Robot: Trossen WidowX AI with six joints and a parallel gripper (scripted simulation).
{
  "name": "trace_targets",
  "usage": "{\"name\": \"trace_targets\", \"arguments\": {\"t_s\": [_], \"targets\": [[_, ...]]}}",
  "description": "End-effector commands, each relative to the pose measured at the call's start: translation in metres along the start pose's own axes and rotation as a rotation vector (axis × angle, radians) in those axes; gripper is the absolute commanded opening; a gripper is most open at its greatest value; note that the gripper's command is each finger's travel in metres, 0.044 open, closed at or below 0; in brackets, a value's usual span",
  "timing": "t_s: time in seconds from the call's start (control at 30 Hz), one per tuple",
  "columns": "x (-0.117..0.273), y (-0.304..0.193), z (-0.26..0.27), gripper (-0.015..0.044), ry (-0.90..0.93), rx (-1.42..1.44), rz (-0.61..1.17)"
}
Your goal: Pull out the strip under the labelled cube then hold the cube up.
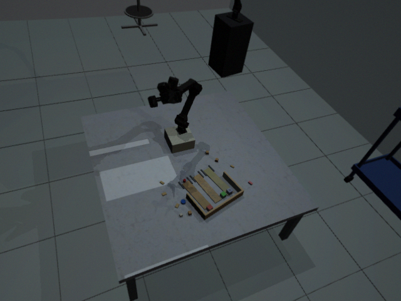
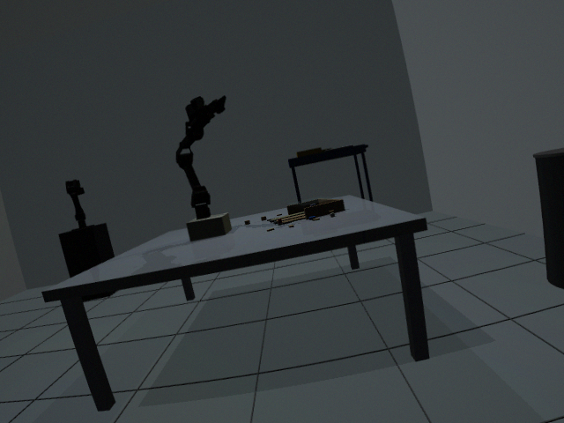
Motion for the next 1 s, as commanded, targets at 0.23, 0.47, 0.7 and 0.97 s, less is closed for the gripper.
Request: {"name": "trace_targets", "arguments": {"t_s": [0.23,0.47,0.7,0.97], "targets": [[0.003,-0.133,0.047,0.0400,0.141,0.032,0.434],[0.036,-0.201,0.084,0.0400,0.289,0.144,0.682],[0.090,-0.256,0.115,0.0400,0.489,0.326,0.908],[0.116,-0.275,0.124,0.0400,0.583,0.418,0.988]]}}
Point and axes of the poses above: the point midway between the two fingers, 35 mm back from their tips, its own x axis back along the fingers, its own z axis across the jaws, y = z × x, the point moved 10 cm from there along x, back along the fingers, and after that the axes turned 8 degrees about x, right-handed, at the moved point
